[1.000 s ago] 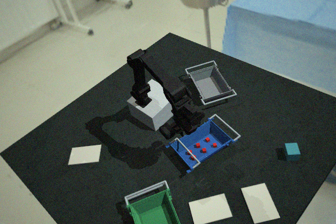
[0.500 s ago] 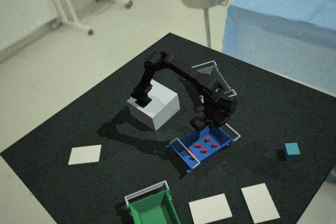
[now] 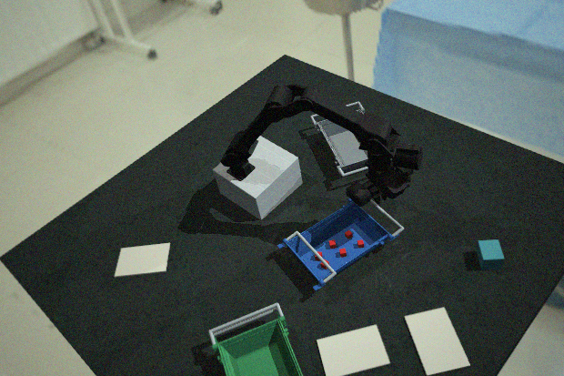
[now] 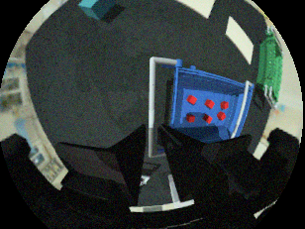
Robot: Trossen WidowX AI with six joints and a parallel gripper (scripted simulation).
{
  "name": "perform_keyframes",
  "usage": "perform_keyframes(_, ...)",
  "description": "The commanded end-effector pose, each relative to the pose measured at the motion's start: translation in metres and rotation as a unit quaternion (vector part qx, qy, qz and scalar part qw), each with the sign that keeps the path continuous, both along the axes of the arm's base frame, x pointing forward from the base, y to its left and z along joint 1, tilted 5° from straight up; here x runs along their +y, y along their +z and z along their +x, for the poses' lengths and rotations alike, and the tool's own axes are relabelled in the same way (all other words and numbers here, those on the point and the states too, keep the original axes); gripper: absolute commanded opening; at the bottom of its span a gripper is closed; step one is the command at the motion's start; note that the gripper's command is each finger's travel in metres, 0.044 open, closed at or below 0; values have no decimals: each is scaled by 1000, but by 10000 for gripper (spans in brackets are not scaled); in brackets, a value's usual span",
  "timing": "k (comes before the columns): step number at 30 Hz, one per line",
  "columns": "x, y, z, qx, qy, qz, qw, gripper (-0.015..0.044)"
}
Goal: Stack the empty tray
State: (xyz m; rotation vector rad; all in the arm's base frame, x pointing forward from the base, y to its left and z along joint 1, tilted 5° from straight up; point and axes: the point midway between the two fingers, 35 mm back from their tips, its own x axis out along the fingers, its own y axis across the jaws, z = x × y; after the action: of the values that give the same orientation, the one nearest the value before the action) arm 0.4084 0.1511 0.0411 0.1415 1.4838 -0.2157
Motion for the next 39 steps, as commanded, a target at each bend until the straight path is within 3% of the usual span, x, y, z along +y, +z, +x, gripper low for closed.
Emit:
perform_keyframes(1, -1, -9, 2, -1, -4, -3, 1000, 85)
perform_keyframes(11, -4, -59, 5, -1, -4, -3, 1000, 85)
perform_keyframes(26, -27, -26, -4, -1, -4, -4, 1000, 85)
perform_keyframes(39, -58, -26, -11, -1, -4, -5, 1000, 85)
